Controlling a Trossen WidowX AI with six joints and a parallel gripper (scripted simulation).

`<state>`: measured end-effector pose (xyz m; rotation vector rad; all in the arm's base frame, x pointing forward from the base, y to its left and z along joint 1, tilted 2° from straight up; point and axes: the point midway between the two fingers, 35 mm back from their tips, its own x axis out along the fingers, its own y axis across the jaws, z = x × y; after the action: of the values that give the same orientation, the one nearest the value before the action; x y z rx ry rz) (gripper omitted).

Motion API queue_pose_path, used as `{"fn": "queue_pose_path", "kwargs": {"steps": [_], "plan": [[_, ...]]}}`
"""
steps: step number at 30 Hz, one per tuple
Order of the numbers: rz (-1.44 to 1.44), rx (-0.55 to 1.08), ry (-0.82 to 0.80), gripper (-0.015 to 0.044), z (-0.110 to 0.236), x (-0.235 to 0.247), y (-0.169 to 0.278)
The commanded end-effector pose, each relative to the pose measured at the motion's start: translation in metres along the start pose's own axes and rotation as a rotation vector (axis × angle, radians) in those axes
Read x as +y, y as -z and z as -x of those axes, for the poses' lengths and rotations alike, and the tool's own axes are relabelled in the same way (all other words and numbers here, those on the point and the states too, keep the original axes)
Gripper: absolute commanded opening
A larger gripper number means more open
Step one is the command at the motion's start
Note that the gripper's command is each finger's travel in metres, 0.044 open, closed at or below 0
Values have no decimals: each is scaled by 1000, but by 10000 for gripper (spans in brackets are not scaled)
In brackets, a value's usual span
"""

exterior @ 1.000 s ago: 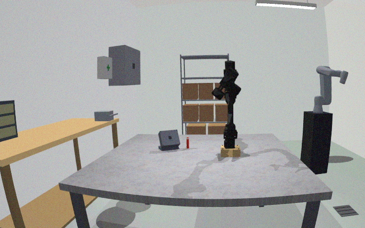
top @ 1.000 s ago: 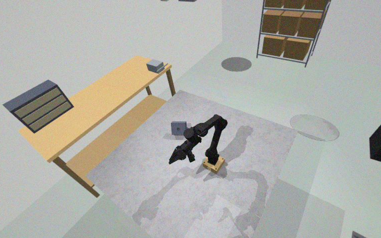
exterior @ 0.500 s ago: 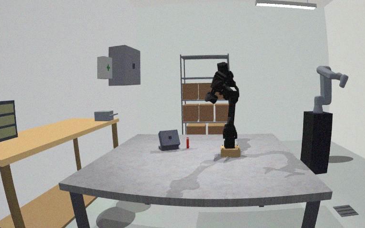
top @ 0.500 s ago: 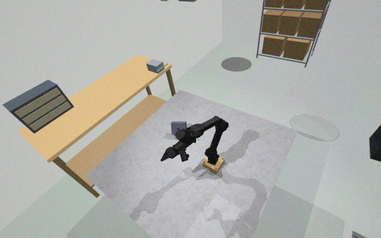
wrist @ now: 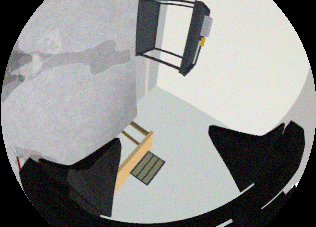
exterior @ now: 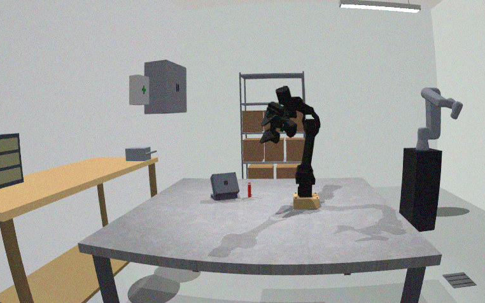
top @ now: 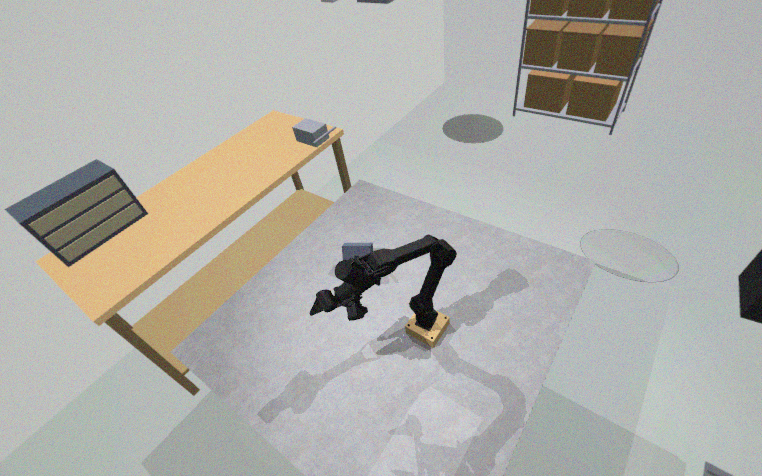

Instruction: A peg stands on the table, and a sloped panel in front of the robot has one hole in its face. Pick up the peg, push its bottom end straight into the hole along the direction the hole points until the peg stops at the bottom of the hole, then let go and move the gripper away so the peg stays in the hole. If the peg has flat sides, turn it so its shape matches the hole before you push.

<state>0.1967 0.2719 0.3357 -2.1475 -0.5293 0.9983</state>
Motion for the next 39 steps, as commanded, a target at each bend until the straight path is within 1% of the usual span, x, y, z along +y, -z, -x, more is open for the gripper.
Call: {"fn": "queue_pose_path", "kwargs": {"steps": [1,17,25,39], "plan": [[-47,16,-47,440,-9,11,11],[-225,96,-230,440,-35,63,53],[-255,90,-269,440,-39,82,68],[-442,169,-417,440,-47,135,104]]}}
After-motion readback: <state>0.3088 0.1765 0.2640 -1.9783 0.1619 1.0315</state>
